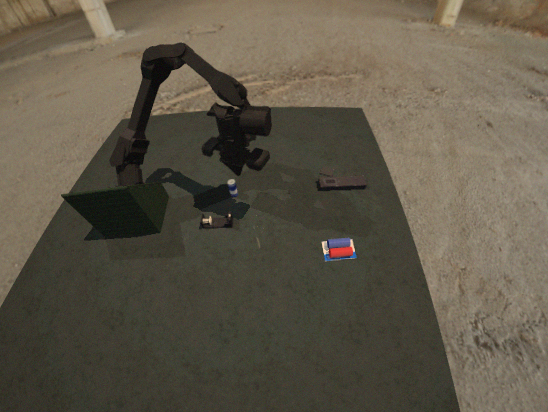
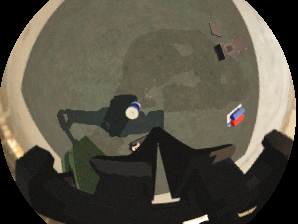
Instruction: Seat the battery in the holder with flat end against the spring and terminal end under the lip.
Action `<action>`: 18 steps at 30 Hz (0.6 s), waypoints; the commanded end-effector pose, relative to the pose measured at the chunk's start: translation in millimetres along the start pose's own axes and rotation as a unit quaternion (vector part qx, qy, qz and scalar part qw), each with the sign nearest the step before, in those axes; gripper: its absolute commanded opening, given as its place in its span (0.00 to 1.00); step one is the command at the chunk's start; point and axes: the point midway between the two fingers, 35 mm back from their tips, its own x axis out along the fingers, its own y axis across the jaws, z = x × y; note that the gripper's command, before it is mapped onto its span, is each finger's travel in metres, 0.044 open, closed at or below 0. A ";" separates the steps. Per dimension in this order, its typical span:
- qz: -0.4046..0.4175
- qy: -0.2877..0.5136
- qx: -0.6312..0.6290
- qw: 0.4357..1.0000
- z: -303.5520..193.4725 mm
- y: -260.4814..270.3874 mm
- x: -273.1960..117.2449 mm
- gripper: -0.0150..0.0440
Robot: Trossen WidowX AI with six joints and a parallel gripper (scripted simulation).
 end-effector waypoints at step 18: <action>0.005 -0.013 -0.011 1.000 7.6 4.5 77.1 0.25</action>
